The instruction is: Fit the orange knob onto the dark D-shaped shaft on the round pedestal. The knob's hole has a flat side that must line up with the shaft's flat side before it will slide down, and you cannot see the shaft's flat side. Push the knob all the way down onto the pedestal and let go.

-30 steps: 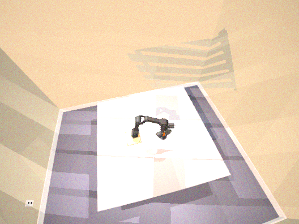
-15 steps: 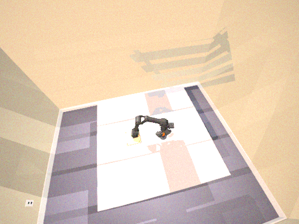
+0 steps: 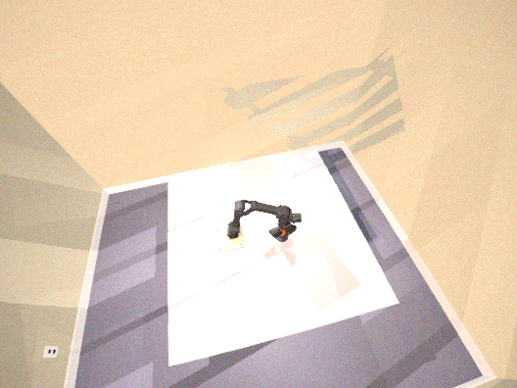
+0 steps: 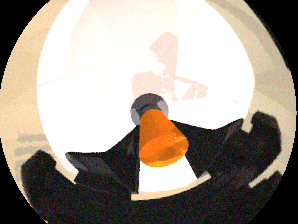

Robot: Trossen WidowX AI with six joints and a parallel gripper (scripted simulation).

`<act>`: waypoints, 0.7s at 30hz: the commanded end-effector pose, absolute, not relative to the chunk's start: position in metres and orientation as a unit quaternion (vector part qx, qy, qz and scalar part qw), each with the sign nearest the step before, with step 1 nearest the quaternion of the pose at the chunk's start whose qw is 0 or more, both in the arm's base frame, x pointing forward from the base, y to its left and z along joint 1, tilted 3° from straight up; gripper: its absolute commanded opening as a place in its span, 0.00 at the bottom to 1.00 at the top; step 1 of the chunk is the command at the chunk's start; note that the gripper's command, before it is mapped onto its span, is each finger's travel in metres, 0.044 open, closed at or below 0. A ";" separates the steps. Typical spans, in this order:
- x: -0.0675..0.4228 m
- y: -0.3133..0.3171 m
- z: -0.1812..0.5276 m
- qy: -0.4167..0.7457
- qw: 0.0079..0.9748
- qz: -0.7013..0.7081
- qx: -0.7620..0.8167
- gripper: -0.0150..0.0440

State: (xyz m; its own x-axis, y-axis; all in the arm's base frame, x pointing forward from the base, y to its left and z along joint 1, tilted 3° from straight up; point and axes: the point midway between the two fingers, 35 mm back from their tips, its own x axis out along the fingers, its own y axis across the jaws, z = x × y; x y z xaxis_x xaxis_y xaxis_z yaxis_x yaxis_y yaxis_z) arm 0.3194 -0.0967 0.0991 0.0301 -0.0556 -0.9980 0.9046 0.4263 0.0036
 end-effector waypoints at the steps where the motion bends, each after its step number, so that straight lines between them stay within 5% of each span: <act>1: 0.319 -0.097 0.099 0.575 0.616 -0.391 0.369 0.25; 21: 0.319 -0.097 0.098 0.578 0.619 -0.388 0.364 0.25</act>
